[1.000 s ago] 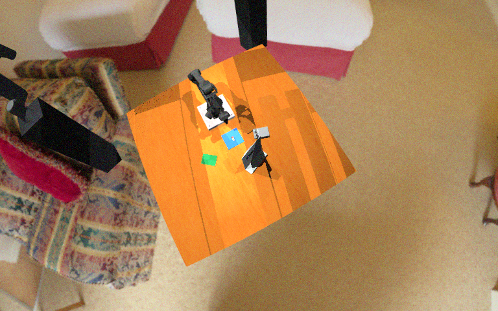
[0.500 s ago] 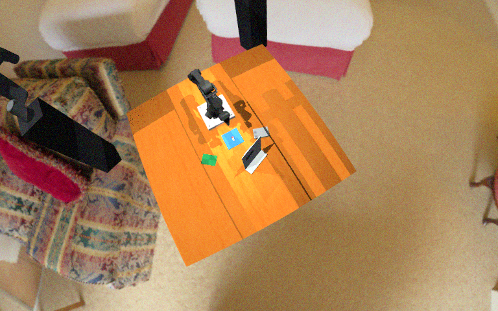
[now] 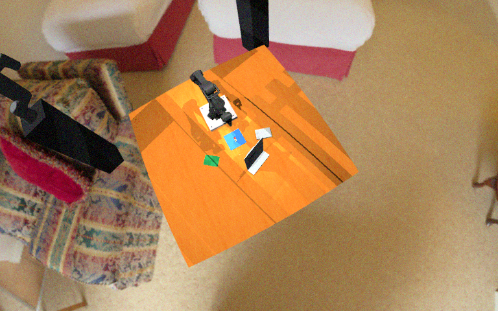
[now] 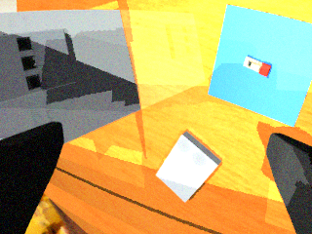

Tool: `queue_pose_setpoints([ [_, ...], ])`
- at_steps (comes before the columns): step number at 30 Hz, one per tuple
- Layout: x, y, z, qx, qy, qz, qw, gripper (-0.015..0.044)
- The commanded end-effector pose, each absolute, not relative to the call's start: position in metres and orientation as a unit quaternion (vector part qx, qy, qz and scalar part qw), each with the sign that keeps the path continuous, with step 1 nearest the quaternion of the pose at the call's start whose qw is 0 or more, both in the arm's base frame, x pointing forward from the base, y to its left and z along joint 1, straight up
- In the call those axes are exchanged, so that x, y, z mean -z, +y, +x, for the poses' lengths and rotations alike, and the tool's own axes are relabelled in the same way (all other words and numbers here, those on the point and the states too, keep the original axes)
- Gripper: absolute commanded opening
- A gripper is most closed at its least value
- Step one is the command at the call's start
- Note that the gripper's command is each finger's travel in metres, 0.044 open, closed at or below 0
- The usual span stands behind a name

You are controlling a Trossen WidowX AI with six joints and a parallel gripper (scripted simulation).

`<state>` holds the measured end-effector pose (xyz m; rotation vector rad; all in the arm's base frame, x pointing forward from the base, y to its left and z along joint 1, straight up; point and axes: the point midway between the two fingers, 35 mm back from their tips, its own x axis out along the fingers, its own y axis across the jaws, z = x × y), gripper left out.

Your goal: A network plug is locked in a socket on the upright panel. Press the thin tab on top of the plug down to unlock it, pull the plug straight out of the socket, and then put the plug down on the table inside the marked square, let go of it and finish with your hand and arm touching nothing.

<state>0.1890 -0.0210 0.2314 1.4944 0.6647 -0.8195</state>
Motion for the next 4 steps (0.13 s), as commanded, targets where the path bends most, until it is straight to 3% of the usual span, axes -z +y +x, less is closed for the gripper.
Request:
queue_pose_setpoints([
  [1,-0.2317,-0.0202,0.189,0.353,0.291,0.646,0.611,0.044],
  [4,-0.2317,-0.0202,0.189,0.353,0.291,0.646,0.611,0.044],
])
